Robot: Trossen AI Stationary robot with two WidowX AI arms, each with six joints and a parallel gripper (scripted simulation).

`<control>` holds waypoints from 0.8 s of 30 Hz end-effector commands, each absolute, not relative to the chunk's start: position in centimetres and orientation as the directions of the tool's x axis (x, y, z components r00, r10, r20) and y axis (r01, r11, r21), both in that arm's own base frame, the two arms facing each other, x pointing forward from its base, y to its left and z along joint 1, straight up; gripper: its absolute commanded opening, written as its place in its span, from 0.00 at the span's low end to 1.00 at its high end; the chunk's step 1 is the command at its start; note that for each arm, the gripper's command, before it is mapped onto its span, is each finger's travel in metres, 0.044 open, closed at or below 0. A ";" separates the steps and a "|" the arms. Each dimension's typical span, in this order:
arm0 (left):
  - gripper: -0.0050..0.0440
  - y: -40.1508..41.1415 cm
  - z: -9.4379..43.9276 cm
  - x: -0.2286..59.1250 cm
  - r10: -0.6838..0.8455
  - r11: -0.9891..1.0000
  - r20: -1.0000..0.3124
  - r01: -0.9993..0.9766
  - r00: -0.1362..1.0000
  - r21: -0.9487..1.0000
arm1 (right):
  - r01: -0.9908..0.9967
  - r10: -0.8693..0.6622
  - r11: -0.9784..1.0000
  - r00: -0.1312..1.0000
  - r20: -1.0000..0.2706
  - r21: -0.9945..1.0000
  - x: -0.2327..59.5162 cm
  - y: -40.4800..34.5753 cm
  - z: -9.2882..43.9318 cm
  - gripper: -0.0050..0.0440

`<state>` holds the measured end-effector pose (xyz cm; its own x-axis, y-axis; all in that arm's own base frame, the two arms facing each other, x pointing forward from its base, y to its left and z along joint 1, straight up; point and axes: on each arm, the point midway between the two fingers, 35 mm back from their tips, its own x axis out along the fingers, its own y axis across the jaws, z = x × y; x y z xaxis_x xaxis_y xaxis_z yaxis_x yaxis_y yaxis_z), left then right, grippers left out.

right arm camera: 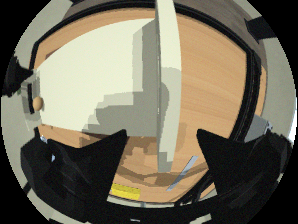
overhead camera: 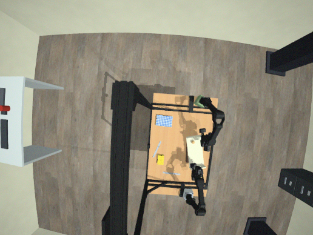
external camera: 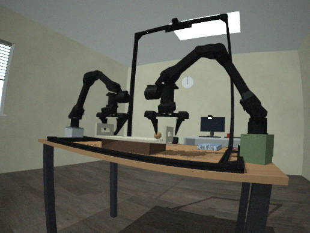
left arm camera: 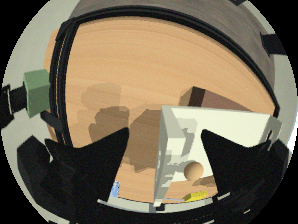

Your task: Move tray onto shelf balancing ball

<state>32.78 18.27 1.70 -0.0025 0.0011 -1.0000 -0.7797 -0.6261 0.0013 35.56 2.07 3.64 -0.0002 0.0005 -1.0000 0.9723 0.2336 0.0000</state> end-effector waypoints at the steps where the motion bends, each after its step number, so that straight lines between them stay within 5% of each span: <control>1: 0.92 17.7 3.6 32.4 0.009 -0.619 -1.000 -0.785 0.008 -0.012 | 0.971 0.006 0.239 0.015 -1.000 0.015 35.0 2.2 5.6 0.92; 6: 0.92 16.5 8.6 29.4 0.001 -0.625 -1.000 -0.781 0.002 -0.002 | 0.972 0.001 0.235 0.003 -1.000 0.003 31.7 2.0 10.4 0.92; 24: 0.92 16.5 8.7 29.3 0.000 -0.626 -1.000 -0.780 0.000 0.000 | 0.972 0.000 0.234 0.000 -1.000 0.000 31.6 2.0 10.6 0.92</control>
<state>29.33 16.51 8.45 -0.0050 -0.0003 -1.0000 -0.7772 -0.6292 0.0041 31.60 2.04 10.32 -0.0055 0.0028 -1.0000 0.9713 0.2379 -0.0047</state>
